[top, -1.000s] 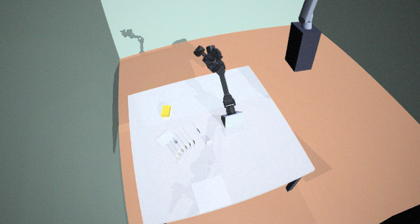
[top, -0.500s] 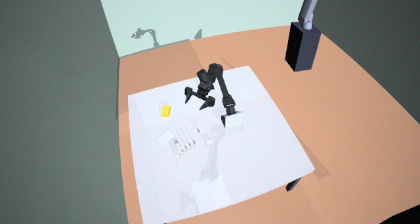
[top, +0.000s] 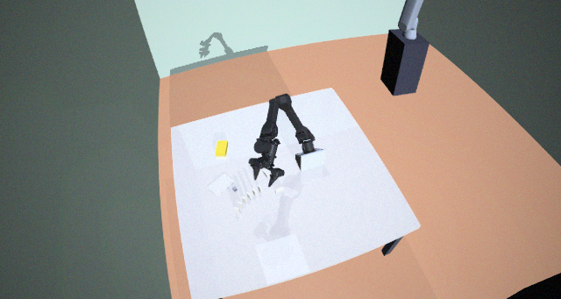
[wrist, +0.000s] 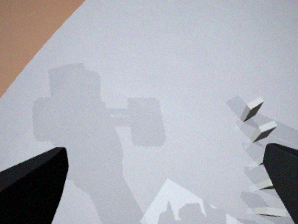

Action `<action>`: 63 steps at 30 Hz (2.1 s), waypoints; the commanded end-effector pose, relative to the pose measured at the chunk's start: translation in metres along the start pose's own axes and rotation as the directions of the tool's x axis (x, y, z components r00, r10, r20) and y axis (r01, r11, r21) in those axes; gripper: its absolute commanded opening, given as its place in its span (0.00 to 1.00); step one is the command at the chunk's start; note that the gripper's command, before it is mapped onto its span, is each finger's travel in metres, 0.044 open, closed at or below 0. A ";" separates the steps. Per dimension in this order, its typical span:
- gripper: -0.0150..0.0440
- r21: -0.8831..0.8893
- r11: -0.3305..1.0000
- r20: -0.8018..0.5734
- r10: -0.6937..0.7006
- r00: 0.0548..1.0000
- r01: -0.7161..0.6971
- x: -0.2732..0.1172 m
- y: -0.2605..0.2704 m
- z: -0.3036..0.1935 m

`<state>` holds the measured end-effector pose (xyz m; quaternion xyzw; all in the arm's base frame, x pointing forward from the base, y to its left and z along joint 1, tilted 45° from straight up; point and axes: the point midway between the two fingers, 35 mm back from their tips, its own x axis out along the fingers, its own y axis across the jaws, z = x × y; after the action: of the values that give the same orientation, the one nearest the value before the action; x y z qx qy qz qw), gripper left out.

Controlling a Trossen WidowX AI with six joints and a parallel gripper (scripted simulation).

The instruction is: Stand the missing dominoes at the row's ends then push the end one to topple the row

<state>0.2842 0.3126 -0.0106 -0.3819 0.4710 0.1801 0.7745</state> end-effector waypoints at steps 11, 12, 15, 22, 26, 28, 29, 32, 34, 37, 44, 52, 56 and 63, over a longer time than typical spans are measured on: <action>1.00 0.172 0.898 -0.652 -0.205 0.730 0.405 0.052 -0.061 -0.181; 1.00 0.172 0.898 -0.652 -0.205 0.730 0.405 0.052 -0.061 -0.181; 1.00 0.172 0.898 -0.652 -0.205 0.730 0.405 0.052 -0.061 -0.181; 1.00 0.172 0.898 -0.651 -0.205 0.731 0.405 0.082 -0.066 -0.205; 1.00 0.170 0.897 -0.652 -0.207 0.729 0.408 0.100 -0.072 -0.224; 1.00 0.170 0.897 -0.652 -0.207 0.729 0.408 0.101 -0.071 -0.224; 1.00 0.170 0.897 -0.652 -0.207 0.729 0.408 0.101 -0.070 -0.224; 1.00 0.170 0.897 -0.652 -0.207 0.729 0.408 0.103 -0.070 -0.226; 1.00 0.170 0.897 -0.652 -0.208 0.729 0.408 0.105 -0.071 -0.228; 1.00 0.170 0.897 -0.653 -0.208 0.729 0.408 0.109 -0.072 -0.231; 1.00 0.170 0.897 -0.653 -0.208 0.728 0.409 0.111 -0.073 -0.234; 0.73 0.170 0.897 -0.653 -0.208 0.728 0.409 0.111 -0.073 -0.234; 0.56 0.170 0.897 -0.653 -0.208 0.728 0.409 0.111 -0.073 -0.234; 0.30 0.170 0.897 -0.653 -0.208 0.728 0.409 0.111 -0.073 -0.234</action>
<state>0.2467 0.0788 -0.1384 -0.3671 0.6502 -0.1629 0.6450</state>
